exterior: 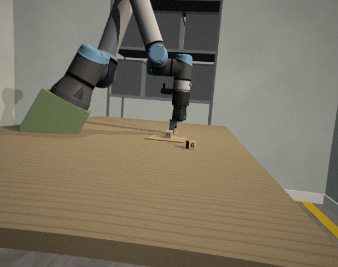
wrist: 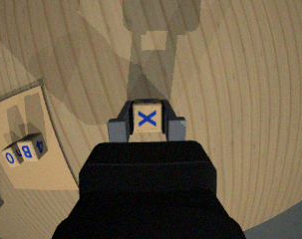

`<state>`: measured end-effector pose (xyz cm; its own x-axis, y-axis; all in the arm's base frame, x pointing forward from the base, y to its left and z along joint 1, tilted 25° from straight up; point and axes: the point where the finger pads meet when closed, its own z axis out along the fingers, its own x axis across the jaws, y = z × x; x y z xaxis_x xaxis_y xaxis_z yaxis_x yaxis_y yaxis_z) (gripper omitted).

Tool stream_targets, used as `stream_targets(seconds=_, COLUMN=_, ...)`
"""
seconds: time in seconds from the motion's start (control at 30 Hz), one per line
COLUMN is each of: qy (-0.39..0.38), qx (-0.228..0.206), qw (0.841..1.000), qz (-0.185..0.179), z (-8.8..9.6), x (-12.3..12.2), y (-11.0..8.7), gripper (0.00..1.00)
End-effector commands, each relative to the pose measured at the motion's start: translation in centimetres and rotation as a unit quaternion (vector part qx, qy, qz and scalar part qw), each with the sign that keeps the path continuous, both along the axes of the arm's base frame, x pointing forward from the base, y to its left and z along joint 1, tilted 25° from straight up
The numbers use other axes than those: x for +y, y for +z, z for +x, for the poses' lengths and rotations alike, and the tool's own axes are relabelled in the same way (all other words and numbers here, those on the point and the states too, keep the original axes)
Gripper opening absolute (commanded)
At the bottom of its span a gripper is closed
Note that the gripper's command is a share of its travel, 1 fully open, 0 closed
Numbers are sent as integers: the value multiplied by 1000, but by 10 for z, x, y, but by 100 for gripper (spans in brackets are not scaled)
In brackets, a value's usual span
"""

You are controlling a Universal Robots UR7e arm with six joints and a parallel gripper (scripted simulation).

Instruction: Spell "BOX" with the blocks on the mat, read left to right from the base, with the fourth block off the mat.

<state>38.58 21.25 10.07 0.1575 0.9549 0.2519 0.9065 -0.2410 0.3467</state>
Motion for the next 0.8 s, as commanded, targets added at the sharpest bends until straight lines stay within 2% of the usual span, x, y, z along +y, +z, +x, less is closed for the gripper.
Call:
stream_targets(seconds=0.0, qy=0, qx=-1, qw=1000, qz=0, z=0, x=0, y=0, gripper=49)
stream_targets(seconds=0.23, qy=0, qx=-1, qw=1000, qz=0, z=-1, x=0, y=3, gripper=49)
stream_targets(seconds=0.5, qy=0, qx=-1, qw=1000, qz=0, z=-5, x=-2, y=14, gripper=49)
stream_targets(seconds=0.77, qy=0, qx=-1, qw=1000, qz=0, z=-18, x=-8, y=42, gripper=49)
